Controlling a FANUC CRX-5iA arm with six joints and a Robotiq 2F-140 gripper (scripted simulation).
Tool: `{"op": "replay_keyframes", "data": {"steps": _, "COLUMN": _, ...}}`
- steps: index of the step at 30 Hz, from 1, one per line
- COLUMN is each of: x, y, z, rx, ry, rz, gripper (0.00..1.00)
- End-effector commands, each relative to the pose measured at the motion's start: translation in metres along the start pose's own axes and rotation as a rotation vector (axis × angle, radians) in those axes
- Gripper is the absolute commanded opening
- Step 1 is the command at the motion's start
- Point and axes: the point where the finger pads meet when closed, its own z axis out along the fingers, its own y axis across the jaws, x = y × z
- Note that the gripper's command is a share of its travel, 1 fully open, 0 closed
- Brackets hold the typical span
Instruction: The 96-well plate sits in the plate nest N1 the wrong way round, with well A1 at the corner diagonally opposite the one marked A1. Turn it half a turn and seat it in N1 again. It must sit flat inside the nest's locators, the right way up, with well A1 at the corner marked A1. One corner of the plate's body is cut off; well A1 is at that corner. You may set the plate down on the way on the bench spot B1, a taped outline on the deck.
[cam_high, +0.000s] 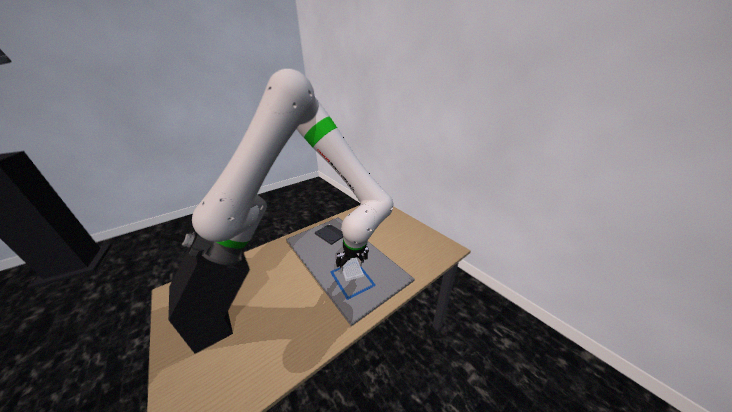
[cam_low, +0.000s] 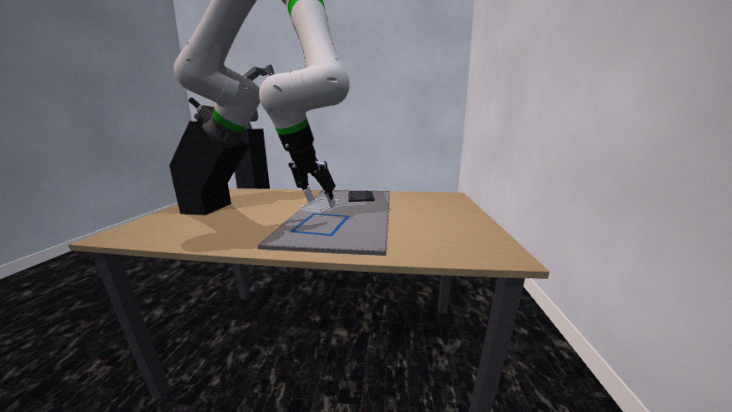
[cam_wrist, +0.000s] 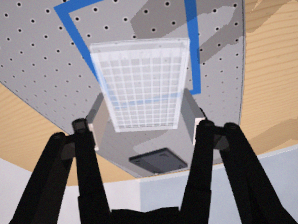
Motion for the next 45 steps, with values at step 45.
{"op": "replay_keyframes", "data": {"steps": 45, "x": -0.085, "y": 0.008, "z": 0.036, "rx": -0.394, "ry": 0.000, "rz": -0.846, "gripper": 0.00}}
